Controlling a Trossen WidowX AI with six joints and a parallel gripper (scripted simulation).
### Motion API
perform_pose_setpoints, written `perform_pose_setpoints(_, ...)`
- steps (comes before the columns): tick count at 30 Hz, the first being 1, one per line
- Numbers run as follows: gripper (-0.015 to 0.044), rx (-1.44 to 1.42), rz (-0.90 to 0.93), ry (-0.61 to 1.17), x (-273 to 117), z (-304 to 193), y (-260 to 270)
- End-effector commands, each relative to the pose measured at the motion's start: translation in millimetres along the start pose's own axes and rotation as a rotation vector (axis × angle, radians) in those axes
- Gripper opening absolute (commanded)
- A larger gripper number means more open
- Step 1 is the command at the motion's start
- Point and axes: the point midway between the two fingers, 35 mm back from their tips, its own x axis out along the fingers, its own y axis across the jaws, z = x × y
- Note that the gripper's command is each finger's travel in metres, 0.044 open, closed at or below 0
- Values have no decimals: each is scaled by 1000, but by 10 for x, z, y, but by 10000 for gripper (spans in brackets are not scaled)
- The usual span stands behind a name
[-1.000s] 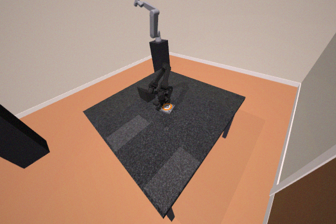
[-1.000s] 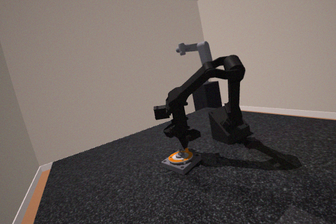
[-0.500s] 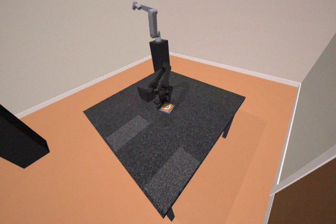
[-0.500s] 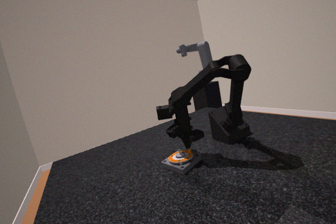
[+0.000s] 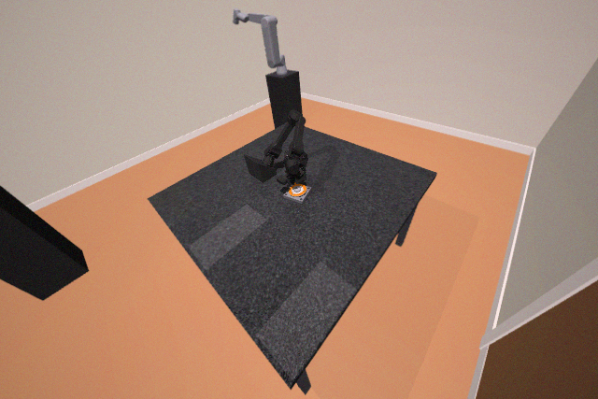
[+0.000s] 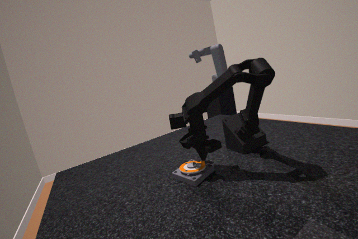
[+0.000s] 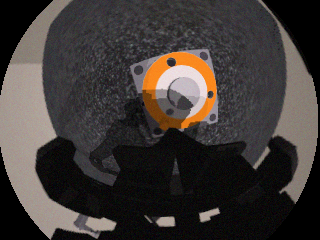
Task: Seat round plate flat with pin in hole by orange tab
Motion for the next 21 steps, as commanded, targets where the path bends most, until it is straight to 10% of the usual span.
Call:
perform_pose_setpoints(1, 0, 2, 8, -2, 4, 30, 78)
perform_pose_setpoints(21, 0, 2, 9, -2, -28, 196, 269)
